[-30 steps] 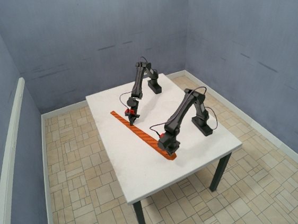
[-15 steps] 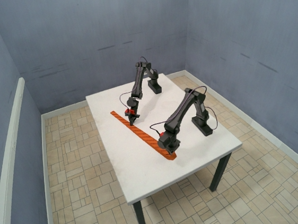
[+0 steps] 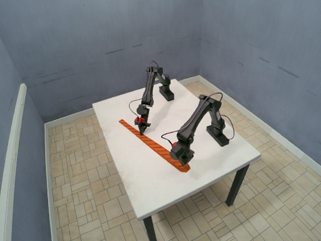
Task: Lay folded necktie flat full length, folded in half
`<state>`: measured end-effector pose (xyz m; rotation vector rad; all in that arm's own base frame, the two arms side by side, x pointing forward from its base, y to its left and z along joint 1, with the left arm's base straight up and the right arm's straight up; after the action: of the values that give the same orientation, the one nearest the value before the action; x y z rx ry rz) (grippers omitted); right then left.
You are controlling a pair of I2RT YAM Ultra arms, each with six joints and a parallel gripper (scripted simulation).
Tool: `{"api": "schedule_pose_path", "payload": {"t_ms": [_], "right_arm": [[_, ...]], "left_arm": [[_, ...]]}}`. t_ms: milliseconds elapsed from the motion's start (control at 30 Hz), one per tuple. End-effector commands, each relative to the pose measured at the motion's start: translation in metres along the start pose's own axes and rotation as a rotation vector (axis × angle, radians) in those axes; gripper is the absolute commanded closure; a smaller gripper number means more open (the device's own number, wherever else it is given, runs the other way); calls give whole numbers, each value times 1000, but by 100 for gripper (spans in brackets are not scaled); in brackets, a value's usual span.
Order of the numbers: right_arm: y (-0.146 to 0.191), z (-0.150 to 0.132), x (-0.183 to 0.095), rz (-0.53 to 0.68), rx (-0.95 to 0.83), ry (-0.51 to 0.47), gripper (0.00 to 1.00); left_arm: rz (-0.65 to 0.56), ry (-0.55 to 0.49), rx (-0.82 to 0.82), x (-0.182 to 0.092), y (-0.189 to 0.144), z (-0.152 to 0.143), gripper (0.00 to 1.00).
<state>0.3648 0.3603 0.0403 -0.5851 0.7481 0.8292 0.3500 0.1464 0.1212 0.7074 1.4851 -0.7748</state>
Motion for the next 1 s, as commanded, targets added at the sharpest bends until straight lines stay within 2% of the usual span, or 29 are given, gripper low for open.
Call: {"api": "schedule_pose_path", "payload": {"t_ms": [0, 967], "right_arm": [[0, 1, -1, 2, 4, -19, 96], [0, 1, -1, 2, 4, -19, 96]], "left_arm": [[56, -19, 4, -27, 4, -2, 62], [56, -19, 4, -64, -3, -8, 62]]}}
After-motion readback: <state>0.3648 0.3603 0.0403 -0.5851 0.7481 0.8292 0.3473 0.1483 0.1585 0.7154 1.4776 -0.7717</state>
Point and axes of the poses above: on each arm, the point where the finger pads meet when closed, its own x axis out along the fingers, its own y axis across the jaws, z = x × y, the point moved 9 cm from there along -x, back along the fingers, and after that the axes turned 15 degrees about -x, right-handed, at the moved point
